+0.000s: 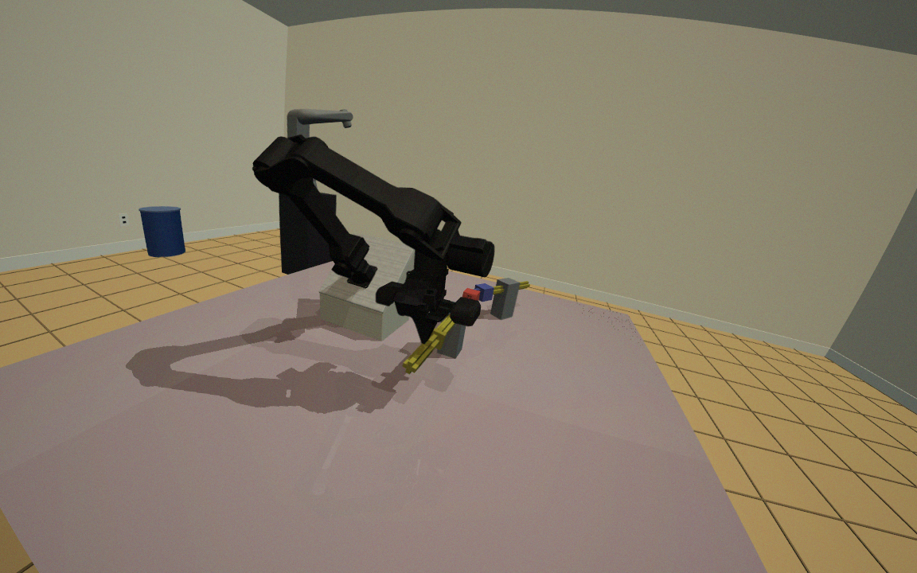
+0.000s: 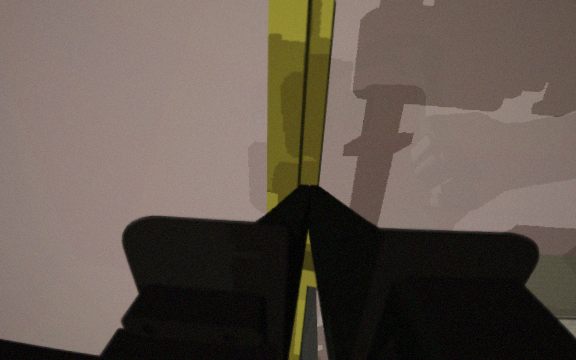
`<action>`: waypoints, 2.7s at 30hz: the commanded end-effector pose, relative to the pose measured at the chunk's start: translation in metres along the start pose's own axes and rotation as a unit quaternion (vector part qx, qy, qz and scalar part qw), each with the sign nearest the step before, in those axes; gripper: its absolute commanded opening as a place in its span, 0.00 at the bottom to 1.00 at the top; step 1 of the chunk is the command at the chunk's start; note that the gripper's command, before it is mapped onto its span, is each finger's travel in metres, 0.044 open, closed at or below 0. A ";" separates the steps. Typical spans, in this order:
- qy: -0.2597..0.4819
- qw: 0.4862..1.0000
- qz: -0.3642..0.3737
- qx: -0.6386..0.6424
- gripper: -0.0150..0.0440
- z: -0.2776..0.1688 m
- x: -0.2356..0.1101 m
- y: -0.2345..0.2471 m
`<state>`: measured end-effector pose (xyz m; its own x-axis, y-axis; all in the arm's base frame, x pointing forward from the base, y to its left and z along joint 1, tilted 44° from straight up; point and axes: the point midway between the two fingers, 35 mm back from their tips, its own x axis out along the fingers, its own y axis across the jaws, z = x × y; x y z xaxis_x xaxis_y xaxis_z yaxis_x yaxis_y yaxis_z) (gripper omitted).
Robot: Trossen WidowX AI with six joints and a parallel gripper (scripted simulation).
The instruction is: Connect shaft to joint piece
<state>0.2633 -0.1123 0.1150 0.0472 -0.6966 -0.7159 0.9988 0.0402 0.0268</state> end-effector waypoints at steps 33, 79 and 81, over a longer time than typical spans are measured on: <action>-0.001 1.000 -0.010 0.003 0.25 0.000 0.005 -0.001; -0.001 1.000 -0.002 0.002 0.25 0.000 0.004 -0.001; -0.001 1.000 -0.002 0.002 0.25 0.000 0.004 -0.001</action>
<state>0.2632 -0.1124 0.1149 0.0443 -0.6972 -0.7155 0.9990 0.0360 0.0267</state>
